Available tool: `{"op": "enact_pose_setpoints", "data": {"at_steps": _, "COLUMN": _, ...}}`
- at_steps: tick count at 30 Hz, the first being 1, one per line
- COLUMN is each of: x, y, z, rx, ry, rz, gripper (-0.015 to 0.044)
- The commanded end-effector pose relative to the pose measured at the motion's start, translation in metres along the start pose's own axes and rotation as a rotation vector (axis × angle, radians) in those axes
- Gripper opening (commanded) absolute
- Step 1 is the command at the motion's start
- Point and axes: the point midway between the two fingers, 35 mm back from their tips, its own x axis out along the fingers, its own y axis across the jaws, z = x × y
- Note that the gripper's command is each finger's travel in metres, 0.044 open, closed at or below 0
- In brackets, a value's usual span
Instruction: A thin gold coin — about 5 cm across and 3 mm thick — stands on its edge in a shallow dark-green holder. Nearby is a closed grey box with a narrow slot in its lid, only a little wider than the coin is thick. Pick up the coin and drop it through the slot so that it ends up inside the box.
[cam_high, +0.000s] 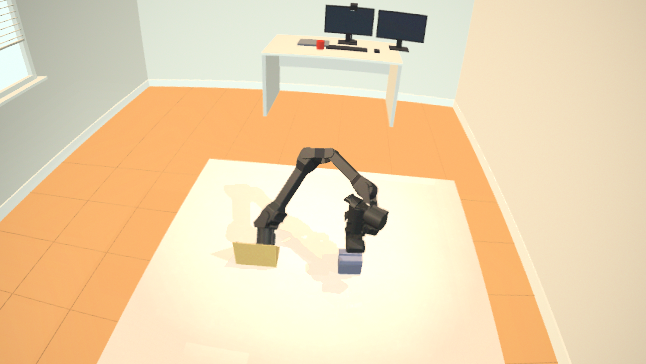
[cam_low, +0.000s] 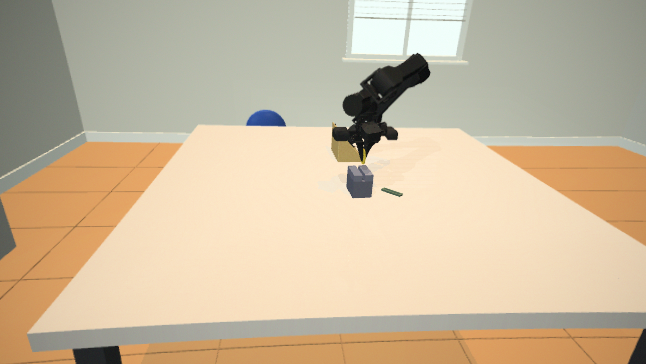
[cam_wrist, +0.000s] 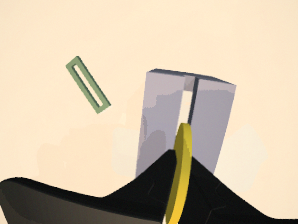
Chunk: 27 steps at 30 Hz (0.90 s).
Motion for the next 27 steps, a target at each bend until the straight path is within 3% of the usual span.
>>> {"op": "enact_pose_setpoints", "data": {"at_steps": 1, "x": 0.0, "y": 0.0002, "z": 0.0, "rx": 0.003, "ry": 0.0, "rz": 0.001, "gripper": 0.0}}
{"op": "enact_pose_setpoints", "data": {"at_steps": 27, "x": 0.0033, "y": -0.0044, "z": -0.0009, "rx": -0.005, "ry": -0.001, "rz": 0.004, "gripper": 0.0}}
